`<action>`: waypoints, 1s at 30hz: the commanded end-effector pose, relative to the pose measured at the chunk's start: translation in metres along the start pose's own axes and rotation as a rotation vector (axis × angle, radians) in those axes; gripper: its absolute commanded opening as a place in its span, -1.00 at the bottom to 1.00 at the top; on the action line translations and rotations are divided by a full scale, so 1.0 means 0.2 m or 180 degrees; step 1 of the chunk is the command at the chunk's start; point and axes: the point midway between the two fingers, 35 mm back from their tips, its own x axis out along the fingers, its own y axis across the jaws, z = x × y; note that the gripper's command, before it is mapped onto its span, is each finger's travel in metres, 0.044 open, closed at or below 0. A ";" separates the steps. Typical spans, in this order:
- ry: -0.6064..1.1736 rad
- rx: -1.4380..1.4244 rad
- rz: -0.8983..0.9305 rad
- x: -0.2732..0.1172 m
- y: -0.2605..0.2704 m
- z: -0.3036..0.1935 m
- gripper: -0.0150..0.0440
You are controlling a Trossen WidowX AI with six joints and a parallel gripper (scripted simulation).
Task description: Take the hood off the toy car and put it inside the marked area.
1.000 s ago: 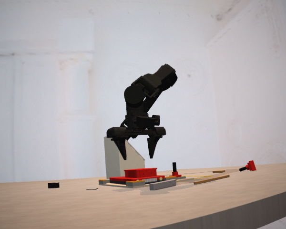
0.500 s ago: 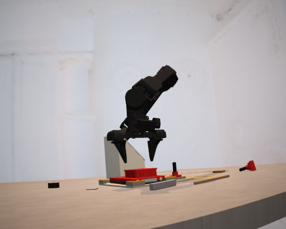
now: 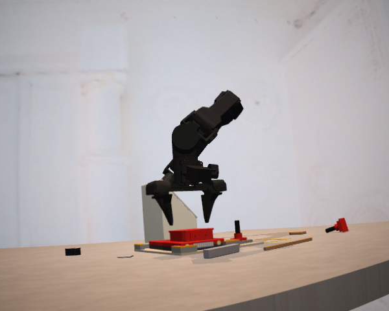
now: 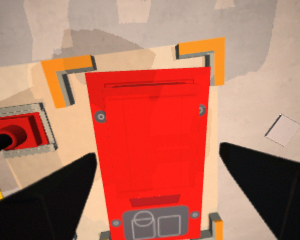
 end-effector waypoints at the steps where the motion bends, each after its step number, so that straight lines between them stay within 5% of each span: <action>1: 0.0002 0.0011 0.0014 0.02 0.00 0.00 1.00; 30: 0.0003 0.0011 0.0017 0.09 0.01 -0.01 1.00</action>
